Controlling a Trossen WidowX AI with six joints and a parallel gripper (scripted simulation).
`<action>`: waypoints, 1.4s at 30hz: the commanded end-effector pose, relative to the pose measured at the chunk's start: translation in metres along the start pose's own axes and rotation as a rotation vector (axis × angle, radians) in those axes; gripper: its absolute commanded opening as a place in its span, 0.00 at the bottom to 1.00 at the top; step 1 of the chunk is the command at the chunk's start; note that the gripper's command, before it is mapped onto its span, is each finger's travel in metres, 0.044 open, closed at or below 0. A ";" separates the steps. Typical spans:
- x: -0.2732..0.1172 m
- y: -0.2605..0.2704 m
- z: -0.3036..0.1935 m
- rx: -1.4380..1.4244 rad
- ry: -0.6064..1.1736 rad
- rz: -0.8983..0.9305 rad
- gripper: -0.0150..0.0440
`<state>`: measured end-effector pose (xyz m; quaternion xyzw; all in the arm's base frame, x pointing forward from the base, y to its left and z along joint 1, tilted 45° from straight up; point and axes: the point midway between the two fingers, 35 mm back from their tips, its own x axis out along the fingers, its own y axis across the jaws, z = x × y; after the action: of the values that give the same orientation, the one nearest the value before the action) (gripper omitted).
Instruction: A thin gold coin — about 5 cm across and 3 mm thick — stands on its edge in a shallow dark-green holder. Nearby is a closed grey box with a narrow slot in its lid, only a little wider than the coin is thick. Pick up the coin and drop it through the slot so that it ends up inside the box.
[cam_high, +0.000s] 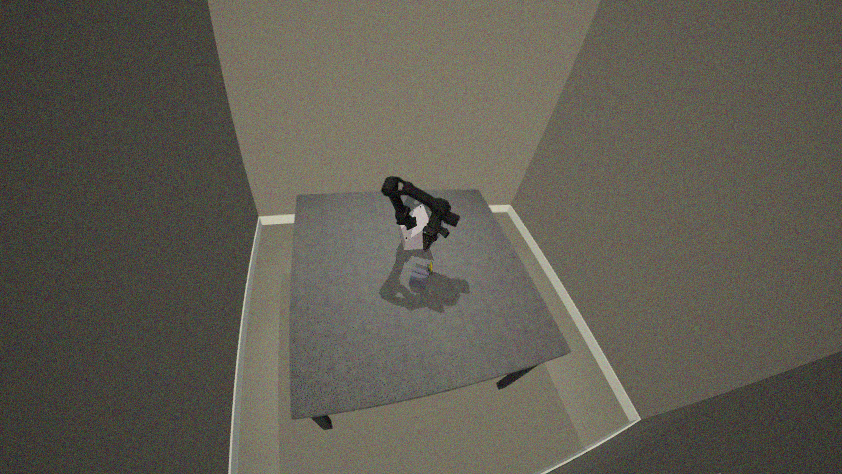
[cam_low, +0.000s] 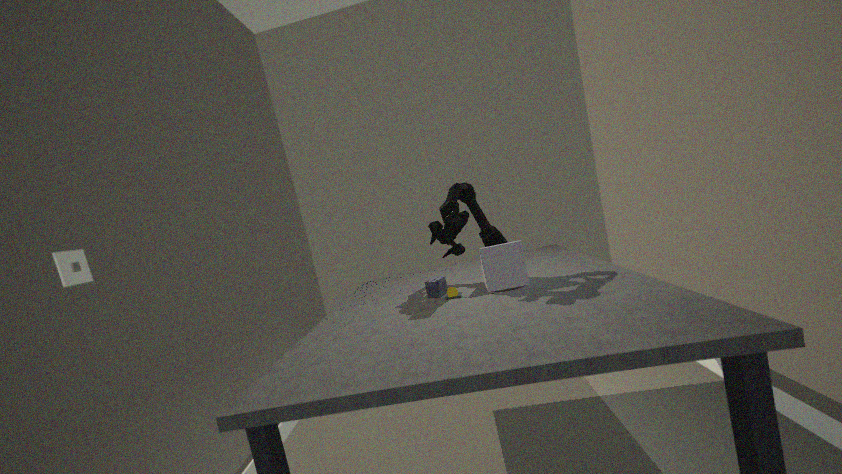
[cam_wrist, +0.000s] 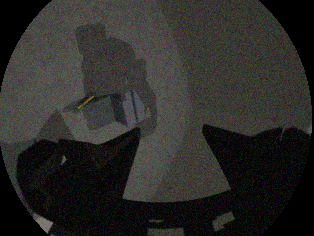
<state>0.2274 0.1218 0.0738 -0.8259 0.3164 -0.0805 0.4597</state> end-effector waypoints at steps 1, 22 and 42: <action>0.001 0.002 0.000 0.021 0.006 0.018 0.89; 0.032 0.103 0.046 1.036 0.516 0.783 0.53; 0.059 0.135 0.044 1.036 0.516 0.781 0.53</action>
<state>0.2320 0.0706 -0.0663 -0.2760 0.6110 -0.2436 0.7008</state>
